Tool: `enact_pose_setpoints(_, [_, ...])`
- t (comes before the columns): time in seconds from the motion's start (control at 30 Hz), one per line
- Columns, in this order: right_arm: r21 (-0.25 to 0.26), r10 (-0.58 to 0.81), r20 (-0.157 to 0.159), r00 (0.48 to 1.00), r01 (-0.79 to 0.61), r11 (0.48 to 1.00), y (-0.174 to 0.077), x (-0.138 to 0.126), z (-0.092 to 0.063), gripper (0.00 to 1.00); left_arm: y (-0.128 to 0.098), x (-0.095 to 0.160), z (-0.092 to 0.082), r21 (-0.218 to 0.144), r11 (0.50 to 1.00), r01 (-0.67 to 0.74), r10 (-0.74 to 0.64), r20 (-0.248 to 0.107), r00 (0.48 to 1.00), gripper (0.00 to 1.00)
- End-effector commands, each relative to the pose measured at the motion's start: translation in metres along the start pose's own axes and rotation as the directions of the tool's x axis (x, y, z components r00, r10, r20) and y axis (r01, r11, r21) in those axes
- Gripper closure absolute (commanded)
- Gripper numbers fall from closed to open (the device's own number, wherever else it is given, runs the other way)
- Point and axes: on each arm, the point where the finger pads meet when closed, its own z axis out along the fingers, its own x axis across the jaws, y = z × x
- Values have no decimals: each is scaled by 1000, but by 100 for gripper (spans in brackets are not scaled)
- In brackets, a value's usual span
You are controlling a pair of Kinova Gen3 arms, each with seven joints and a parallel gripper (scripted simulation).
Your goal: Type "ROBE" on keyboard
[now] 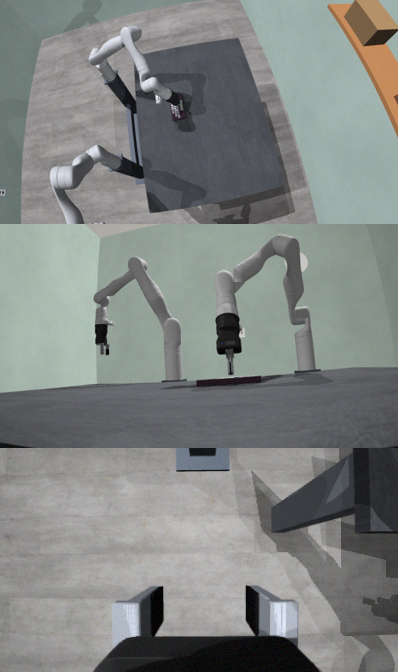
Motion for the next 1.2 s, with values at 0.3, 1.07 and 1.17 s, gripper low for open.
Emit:
enact_pose_setpoints(0.3, [-2,0,0,1000,0,1000,0,0,-1,0,-8,-33,-5,-2,1000,1,-1,1,1000,100])
enact_pose_setpoints(1.07, [-2,0,0,1000,0,1000,0,0,-1,0,-17,-56,-4,-2,1000,1,-1,1,1000,100])
enact_pose_setpoints(1.17, [-2,0,0,1000,0,1000,0,0,-1,0,-17,-56,-3,-2,1000,1,-1,1,1000,100])
